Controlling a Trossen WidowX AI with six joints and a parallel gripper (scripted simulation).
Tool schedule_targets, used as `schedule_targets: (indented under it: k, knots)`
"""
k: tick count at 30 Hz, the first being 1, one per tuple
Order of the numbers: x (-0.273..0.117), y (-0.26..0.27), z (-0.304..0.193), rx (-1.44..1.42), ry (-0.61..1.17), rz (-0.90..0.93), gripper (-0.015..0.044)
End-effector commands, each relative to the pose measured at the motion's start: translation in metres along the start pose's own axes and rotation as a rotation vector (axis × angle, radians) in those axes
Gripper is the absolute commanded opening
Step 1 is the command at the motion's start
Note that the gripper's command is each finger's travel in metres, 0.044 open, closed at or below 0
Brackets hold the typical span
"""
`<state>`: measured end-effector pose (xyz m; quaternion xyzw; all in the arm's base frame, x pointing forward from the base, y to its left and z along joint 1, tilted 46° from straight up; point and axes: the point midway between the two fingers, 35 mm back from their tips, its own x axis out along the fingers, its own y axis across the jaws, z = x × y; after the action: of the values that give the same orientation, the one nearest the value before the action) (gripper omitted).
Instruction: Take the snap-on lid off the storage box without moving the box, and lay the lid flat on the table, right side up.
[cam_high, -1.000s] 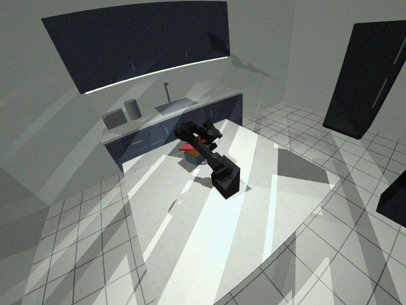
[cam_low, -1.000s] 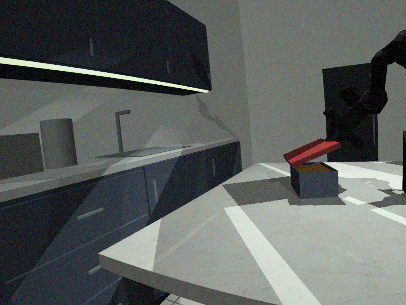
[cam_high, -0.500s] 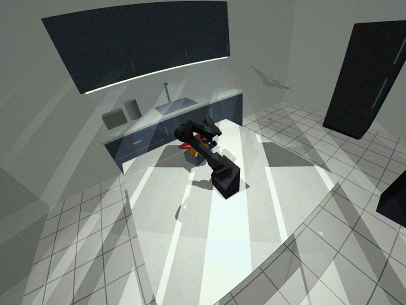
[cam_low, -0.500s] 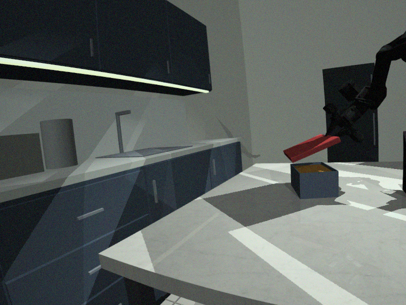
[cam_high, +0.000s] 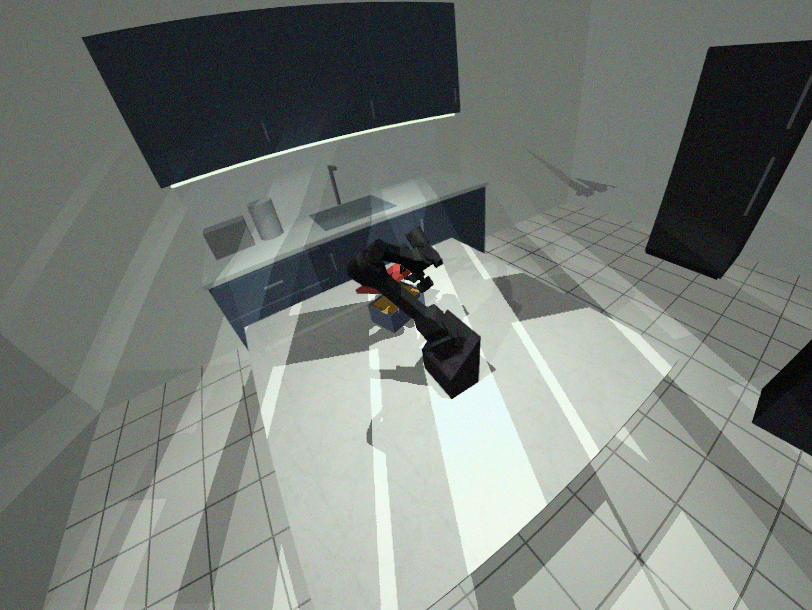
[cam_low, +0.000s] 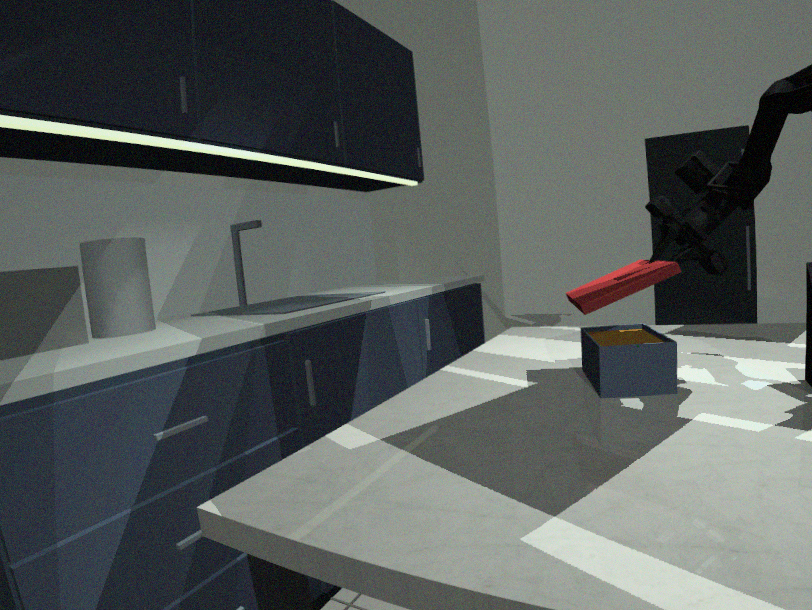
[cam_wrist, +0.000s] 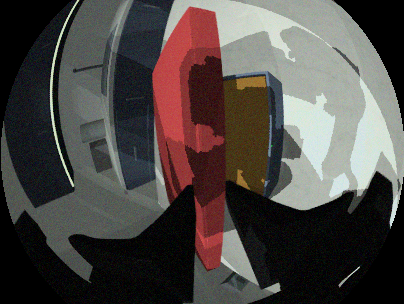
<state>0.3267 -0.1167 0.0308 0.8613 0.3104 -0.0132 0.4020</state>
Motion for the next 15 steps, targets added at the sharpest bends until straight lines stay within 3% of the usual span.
schedule_targets:
  k: [1, 15]
  knots:
    - [-0.0052, 0.0107, 0.0003, -0.02, 0.001, 0.011, 0.0]
    - [-0.0129, 0.0186, -0.0001, -0.021, 0.0, 0.01, 0.0]
